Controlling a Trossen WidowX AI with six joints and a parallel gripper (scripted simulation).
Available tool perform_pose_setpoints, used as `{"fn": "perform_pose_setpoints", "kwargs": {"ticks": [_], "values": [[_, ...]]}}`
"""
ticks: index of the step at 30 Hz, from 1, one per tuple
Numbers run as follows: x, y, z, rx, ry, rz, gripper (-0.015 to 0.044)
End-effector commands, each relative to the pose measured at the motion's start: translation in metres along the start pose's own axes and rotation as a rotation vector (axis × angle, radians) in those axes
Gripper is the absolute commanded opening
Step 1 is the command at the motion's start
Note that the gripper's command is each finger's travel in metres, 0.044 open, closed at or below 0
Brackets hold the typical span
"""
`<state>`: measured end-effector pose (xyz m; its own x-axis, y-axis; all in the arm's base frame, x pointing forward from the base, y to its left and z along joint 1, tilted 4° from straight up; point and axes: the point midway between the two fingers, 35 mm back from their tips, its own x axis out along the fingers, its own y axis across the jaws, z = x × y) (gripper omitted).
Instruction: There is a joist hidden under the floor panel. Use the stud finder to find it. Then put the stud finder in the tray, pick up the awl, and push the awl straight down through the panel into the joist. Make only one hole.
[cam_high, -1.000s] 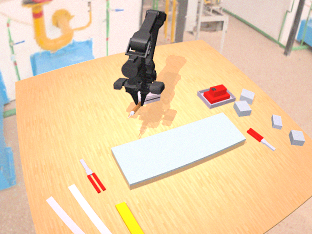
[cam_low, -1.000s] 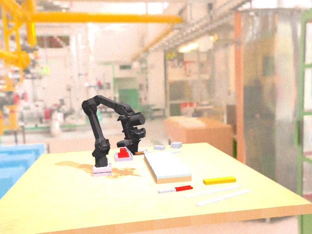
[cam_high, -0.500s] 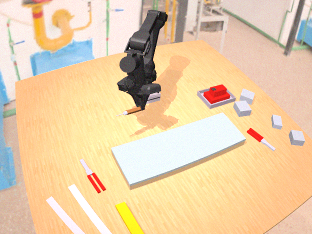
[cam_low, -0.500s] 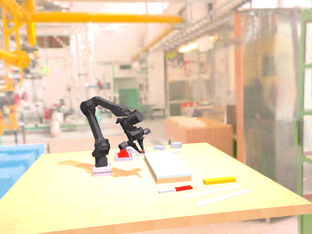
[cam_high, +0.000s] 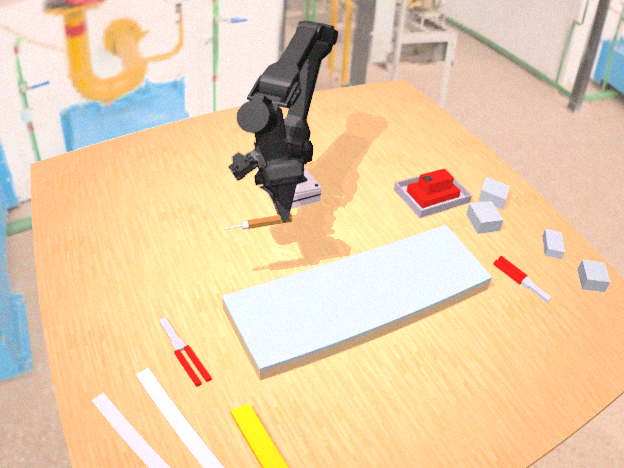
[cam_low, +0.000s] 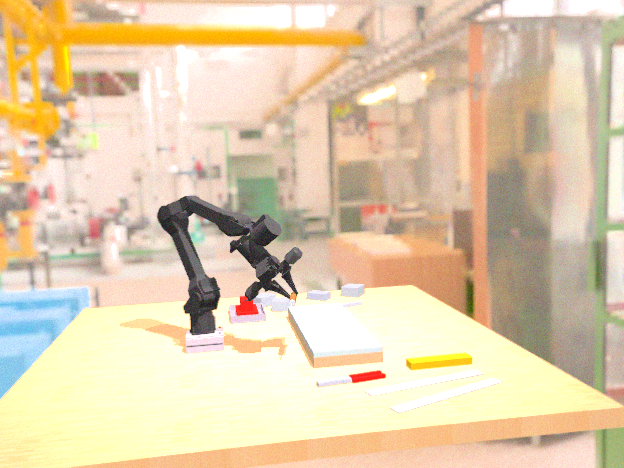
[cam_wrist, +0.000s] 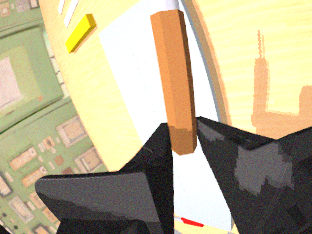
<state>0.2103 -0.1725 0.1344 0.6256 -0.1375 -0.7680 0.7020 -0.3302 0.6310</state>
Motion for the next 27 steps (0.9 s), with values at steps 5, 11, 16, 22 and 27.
{"fn": "perform_pose_setpoints", "kwargs": {"ticks": [5,11,16,22,27], "values": [[-0.004,0.015,-0.001,0.244,0.031,0.122,0.0000],[-0.008,0.025,-0.001,0.420,0.072,0.201,0.0000],[-0.012,0.034,-0.002,0.562,0.119,0.261,0.0000],[-0.019,0.043,-0.004,0.726,0.188,0.323,0.0000],[-0.025,0.050,-0.006,0.857,0.256,0.364,0.0000]]}}
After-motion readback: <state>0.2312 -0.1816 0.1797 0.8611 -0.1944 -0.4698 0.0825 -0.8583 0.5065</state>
